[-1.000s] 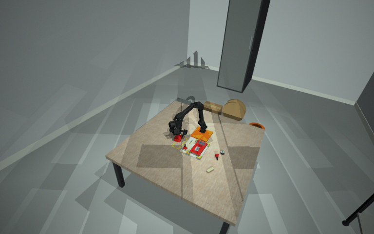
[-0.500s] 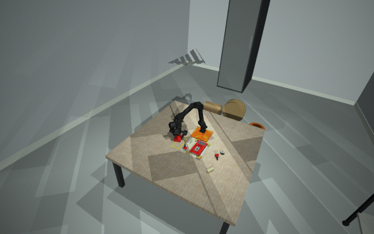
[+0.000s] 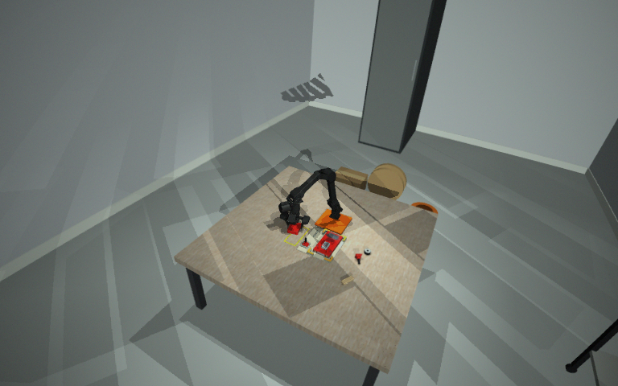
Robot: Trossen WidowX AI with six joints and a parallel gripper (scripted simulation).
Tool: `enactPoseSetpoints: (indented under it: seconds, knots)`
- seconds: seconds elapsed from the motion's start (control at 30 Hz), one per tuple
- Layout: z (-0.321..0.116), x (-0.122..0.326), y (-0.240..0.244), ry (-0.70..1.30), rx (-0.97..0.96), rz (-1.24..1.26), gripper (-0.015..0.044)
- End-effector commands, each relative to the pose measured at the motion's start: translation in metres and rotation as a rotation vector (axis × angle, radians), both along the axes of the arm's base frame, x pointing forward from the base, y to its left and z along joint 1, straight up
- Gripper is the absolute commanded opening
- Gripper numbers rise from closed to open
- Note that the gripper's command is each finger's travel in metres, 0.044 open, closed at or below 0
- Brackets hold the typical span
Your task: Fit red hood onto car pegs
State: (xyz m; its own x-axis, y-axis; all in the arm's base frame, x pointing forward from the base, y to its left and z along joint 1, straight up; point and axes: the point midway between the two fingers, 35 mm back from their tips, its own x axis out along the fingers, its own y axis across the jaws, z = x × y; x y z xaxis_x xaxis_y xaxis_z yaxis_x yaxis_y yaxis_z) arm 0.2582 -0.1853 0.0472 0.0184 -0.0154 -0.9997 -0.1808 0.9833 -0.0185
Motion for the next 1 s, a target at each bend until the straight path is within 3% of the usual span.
enactPoseSetpoints:
  seconds: [0.0, 0.47, 0.57, 0.9, 0.97]
  knots:
    - [-0.0022, -0.0002, -0.0007, 0.001, -0.004, 0.003, 0.044]
    - [-0.0092, -0.0003, -0.0007, 0.001, -0.004, 0.003, 0.044]
    - [-0.0075, 0.0, 0.0, 0.0, 0.0, 0.0, 0.0361]
    - [-0.0075, 0.0, 0.0, 0.0, 0.0, 0.0, 0.0295]
    - [-0.0074, -0.0003, 0.0003, 0.001, 0.002, 0.0, 0.0242]
